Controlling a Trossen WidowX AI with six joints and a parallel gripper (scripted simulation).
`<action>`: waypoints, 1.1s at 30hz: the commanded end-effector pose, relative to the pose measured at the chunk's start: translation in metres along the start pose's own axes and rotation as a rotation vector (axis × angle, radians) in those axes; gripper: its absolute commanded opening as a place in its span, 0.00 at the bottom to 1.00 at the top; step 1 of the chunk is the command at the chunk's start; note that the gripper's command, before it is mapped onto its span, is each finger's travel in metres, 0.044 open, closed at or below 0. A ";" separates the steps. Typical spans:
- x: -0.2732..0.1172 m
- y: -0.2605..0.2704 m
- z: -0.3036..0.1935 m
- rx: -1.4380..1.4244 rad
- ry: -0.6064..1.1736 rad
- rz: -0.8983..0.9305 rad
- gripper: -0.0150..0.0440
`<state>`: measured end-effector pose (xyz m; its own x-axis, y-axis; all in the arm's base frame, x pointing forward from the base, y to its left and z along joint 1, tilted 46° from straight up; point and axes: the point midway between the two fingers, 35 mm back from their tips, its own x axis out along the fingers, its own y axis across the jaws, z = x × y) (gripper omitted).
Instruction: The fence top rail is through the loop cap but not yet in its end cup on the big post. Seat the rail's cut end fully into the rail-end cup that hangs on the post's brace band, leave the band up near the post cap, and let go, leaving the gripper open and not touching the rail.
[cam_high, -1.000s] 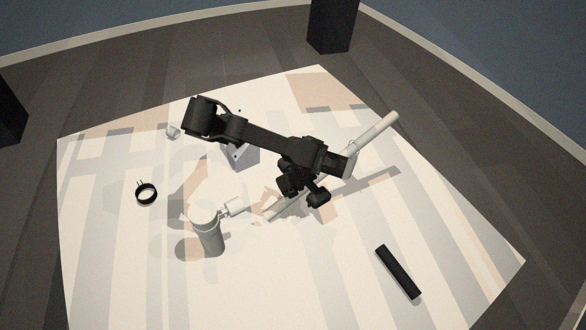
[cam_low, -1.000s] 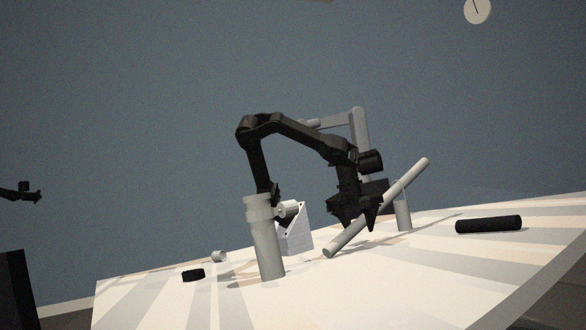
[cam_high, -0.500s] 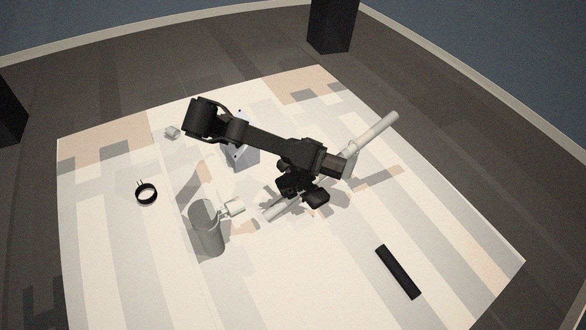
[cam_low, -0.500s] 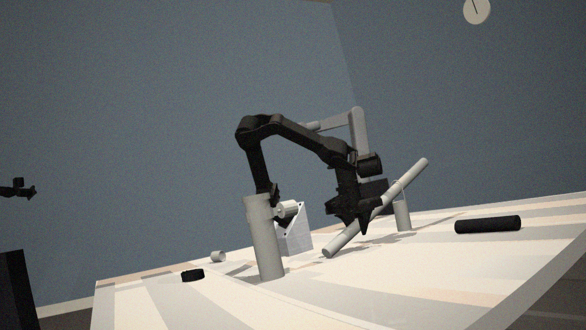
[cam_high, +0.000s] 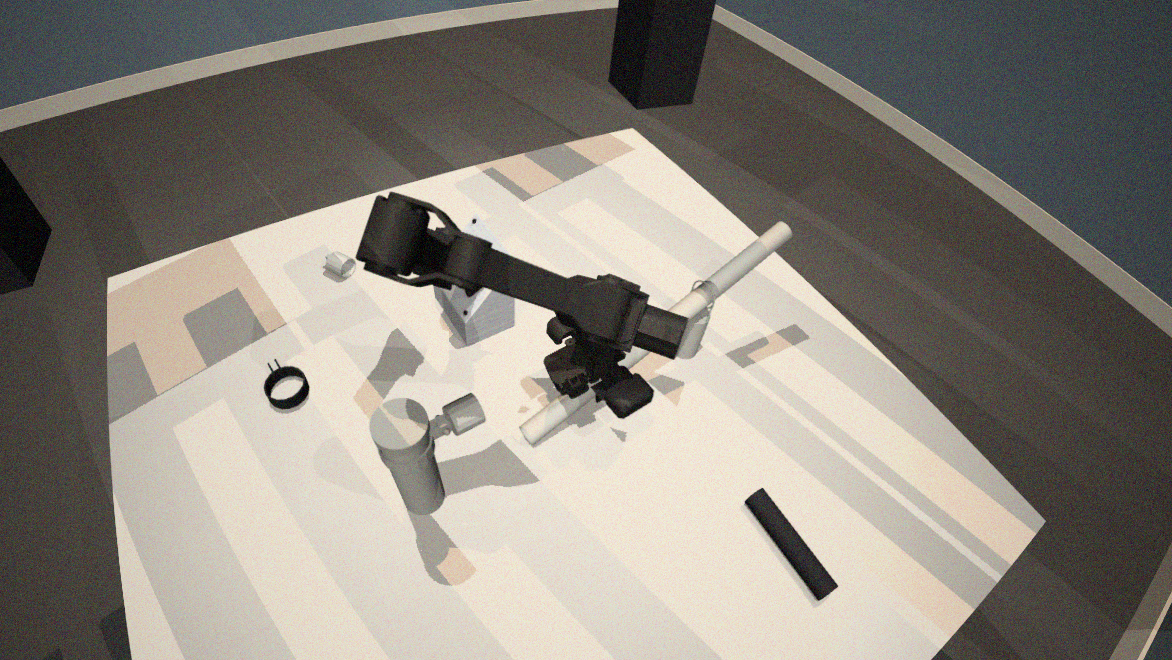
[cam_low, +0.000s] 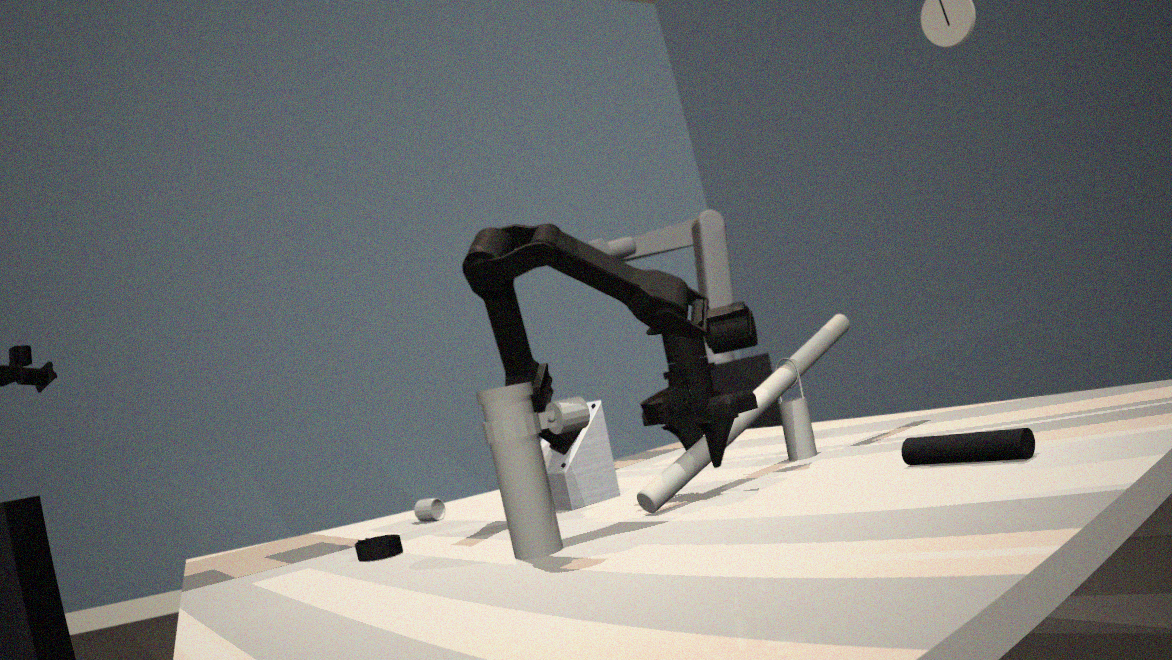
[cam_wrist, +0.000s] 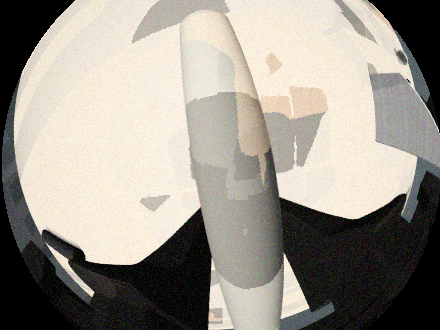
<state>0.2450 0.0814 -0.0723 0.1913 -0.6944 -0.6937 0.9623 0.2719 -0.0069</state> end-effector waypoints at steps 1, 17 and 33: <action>-0.005 0.000 0.000 -0.002 -0.005 0.003 0.25; -0.049 -0.005 0.024 0.005 -0.218 -0.028 0.25; -0.086 -0.004 0.043 0.011 -0.370 -0.001 0.25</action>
<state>0.2318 0.1098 0.0146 0.2368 -0.8874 -0.3955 0.9656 0.2601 -0.0056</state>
